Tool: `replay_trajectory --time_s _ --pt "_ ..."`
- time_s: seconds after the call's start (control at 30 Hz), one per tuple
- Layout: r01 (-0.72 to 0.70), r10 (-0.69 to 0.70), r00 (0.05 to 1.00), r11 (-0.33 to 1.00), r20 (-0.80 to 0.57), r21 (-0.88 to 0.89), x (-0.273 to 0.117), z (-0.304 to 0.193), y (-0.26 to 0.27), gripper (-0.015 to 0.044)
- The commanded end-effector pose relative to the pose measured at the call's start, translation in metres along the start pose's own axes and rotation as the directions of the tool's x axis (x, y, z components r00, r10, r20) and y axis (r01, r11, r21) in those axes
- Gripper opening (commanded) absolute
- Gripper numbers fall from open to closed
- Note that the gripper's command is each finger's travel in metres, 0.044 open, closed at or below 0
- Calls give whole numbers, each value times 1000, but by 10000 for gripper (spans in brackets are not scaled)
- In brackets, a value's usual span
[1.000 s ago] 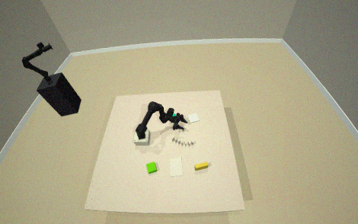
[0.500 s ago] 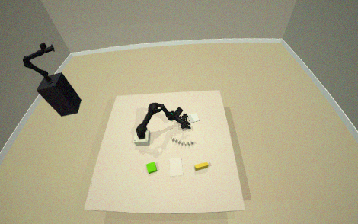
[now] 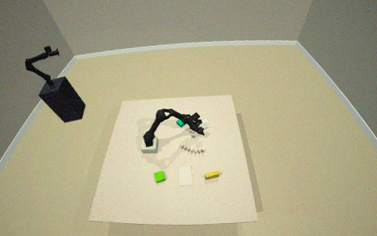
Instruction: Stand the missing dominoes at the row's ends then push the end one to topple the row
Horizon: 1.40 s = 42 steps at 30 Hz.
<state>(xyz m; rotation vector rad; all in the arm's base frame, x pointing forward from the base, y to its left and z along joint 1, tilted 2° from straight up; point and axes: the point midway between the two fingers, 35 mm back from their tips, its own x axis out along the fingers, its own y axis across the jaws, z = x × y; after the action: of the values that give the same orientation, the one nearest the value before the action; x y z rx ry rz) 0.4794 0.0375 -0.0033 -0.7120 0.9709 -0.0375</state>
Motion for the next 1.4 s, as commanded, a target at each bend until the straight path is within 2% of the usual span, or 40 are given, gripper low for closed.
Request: replay_trajectory --time_s 0.0,0.5,0.87,1.13,1.37 --pt "-393 360 914 898 -187 -197 -55 -9 -34 440" --pt "-607 531 783 767 -325 -208 -99 -36 -38 440" --pt "-608 532 781 766 -326 -208 -100 -36 -38 440" --pt "-608 532 781 766 -326 -208 -50 -57 -5 440" --pt "-608 532 781 766 -327 -208 -47 -58 -2 440"
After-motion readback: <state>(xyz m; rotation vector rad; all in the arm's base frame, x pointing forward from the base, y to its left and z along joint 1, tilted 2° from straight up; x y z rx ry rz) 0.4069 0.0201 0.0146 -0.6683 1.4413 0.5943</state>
